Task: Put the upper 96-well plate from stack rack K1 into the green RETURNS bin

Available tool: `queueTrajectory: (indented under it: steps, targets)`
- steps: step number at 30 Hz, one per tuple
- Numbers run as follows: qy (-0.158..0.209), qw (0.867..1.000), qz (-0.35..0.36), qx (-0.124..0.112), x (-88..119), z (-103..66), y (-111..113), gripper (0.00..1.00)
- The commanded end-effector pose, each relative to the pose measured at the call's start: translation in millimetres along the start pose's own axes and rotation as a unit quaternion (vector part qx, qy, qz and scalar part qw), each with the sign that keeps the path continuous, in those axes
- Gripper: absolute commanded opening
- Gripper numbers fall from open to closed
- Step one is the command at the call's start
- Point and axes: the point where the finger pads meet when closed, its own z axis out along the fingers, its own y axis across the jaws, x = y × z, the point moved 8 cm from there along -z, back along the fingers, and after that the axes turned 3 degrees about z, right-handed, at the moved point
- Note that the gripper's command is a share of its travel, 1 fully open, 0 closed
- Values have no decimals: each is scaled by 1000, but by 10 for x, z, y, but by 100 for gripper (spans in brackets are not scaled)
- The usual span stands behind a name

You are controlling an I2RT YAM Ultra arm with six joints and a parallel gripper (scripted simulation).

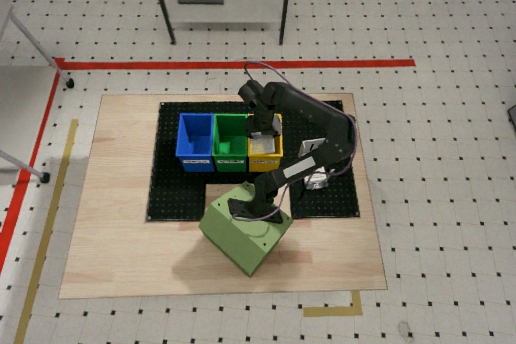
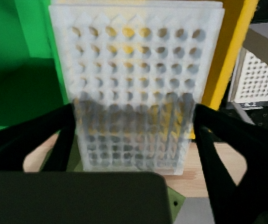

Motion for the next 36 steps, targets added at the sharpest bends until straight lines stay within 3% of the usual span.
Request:
queueTrajectory:
  steps: [1,16,36]
  targets:
    - [-13,1000,18,2,-66,-71,46,0]
    - [-20,999,27,-6,-183,-74,575,0]
    - [-20,999,27,-7,-277,-76,1109,0]
